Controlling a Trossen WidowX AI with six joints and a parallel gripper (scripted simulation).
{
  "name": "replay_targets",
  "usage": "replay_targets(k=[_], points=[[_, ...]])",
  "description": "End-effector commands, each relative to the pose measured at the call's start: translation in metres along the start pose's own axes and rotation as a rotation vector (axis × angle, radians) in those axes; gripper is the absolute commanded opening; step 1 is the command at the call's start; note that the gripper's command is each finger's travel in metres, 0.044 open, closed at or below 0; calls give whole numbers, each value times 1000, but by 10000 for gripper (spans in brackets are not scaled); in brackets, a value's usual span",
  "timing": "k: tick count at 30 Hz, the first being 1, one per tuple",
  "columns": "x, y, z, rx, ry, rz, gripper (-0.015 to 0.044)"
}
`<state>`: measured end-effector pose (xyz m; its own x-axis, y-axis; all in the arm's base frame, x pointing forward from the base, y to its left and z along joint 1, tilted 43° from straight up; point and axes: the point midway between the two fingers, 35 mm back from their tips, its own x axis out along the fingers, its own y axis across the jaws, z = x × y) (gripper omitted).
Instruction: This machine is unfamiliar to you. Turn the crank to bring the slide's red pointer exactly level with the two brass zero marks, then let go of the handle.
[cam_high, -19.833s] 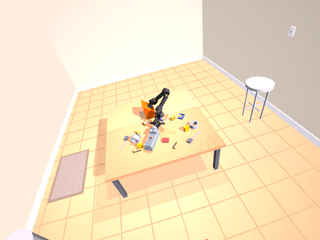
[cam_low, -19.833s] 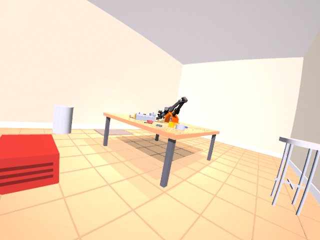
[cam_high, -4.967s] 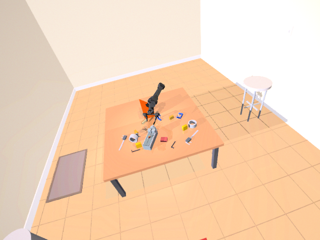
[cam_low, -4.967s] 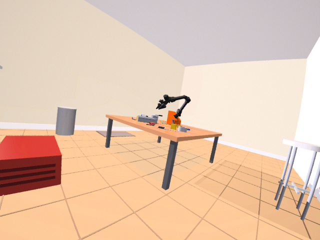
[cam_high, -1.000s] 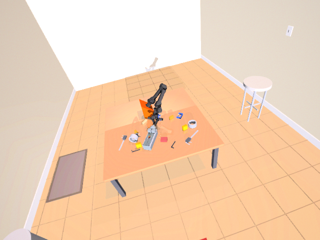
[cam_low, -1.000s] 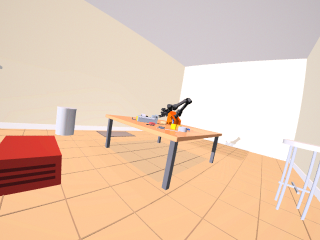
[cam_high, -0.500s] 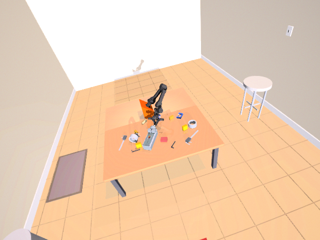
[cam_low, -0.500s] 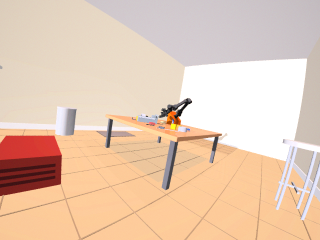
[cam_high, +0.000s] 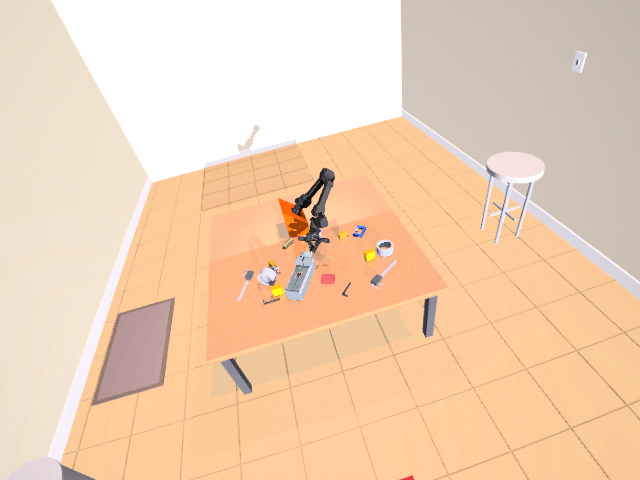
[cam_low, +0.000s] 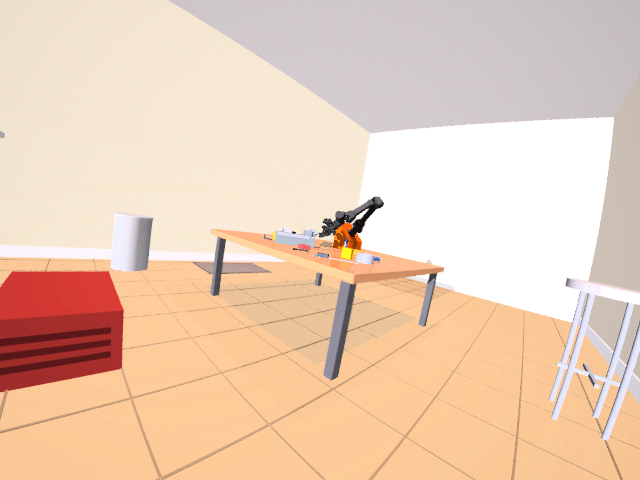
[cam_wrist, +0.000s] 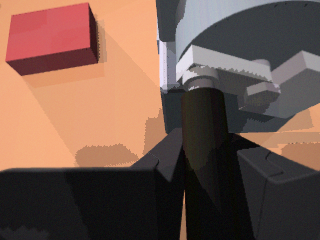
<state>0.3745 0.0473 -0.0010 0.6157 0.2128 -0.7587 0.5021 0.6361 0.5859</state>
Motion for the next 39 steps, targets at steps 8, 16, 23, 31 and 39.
replay_targets(k=[8,16,23,31,39], points=[[13,4,-13,-6,9,7,0],[21,0,-21,-6,9,7,0],[26,-6,-26,-6,10,7,0],[29,-12,-29,-6,10,7,0],[31,-17,-31,-6,10,7,0]])
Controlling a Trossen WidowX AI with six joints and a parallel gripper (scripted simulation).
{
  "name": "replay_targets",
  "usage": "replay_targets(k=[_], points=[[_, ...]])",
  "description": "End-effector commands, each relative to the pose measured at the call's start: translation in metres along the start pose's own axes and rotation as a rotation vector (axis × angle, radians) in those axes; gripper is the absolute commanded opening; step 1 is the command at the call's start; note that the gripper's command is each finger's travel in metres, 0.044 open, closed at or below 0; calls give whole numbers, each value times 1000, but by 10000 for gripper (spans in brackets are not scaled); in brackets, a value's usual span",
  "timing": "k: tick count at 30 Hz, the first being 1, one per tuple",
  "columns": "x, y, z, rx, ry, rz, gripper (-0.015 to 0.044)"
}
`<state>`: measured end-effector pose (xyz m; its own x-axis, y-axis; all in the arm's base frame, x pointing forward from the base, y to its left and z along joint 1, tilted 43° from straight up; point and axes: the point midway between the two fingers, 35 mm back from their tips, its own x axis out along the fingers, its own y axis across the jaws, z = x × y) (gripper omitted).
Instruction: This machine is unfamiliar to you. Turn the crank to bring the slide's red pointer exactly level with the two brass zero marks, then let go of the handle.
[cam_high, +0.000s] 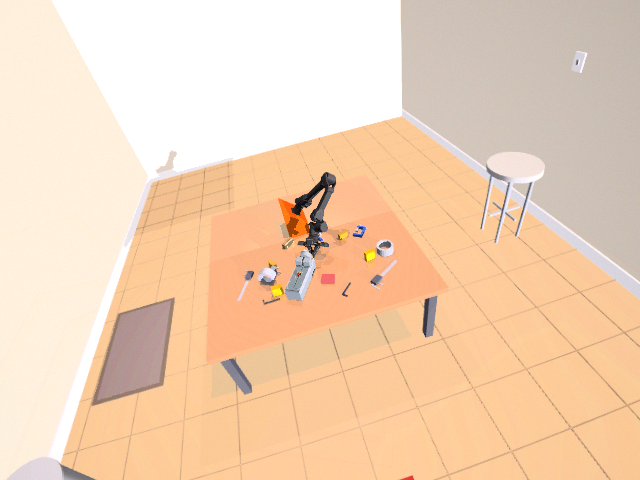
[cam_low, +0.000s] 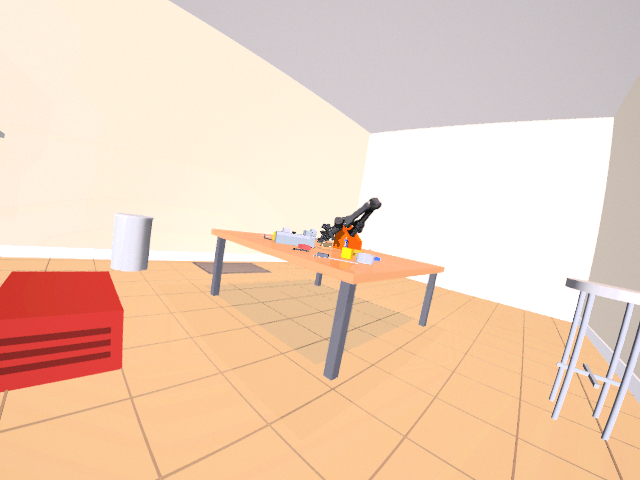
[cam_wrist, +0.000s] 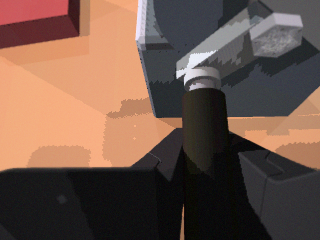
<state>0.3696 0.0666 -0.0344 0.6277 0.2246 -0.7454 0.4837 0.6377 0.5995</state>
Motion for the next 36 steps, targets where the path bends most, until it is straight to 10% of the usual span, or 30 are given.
replay_targets(k=[1,36], points=[[4,-7,-4,3,12,-15,0],[6,-17,-6,3,12,-15,0]])
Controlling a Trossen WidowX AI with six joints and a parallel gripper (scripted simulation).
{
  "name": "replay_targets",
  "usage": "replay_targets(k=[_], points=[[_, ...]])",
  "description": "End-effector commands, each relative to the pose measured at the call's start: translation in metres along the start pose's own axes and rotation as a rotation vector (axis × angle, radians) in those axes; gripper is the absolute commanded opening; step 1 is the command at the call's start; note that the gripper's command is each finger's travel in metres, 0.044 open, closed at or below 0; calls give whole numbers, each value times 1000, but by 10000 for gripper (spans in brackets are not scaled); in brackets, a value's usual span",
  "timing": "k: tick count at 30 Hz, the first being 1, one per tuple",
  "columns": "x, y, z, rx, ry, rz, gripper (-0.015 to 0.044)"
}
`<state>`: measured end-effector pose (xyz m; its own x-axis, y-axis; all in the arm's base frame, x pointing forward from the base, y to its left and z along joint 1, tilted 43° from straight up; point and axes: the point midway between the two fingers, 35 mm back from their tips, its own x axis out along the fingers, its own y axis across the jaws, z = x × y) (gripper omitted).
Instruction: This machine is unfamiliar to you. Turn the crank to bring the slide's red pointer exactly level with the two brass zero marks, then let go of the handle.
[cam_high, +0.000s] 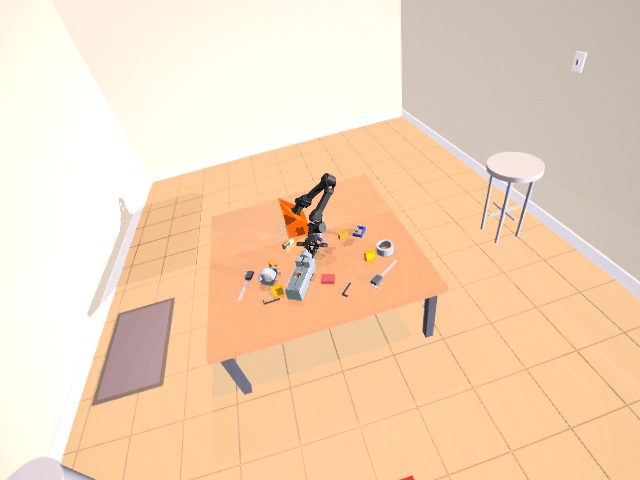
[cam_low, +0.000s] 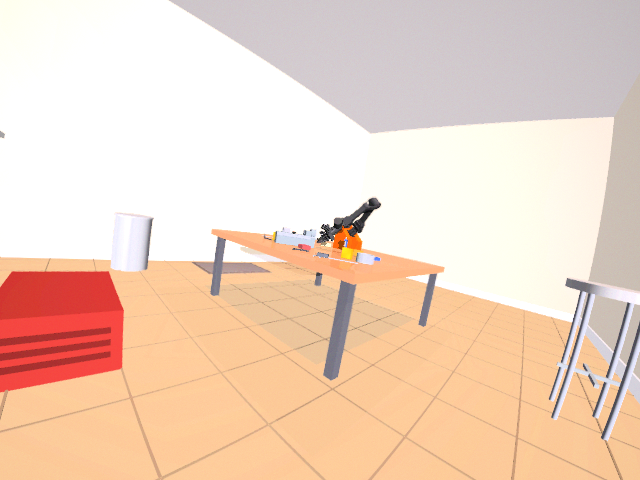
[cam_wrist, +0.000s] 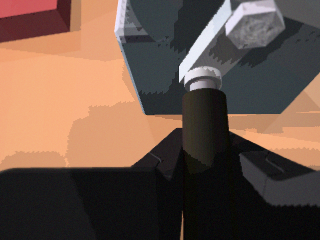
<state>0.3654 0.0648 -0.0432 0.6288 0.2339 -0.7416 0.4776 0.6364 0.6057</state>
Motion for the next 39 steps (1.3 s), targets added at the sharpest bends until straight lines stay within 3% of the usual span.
replay_targets(k=[1,39], points=[[2,-9,-3,4,7,-24,0],[3,-13,-3,4,7,-24,0]])
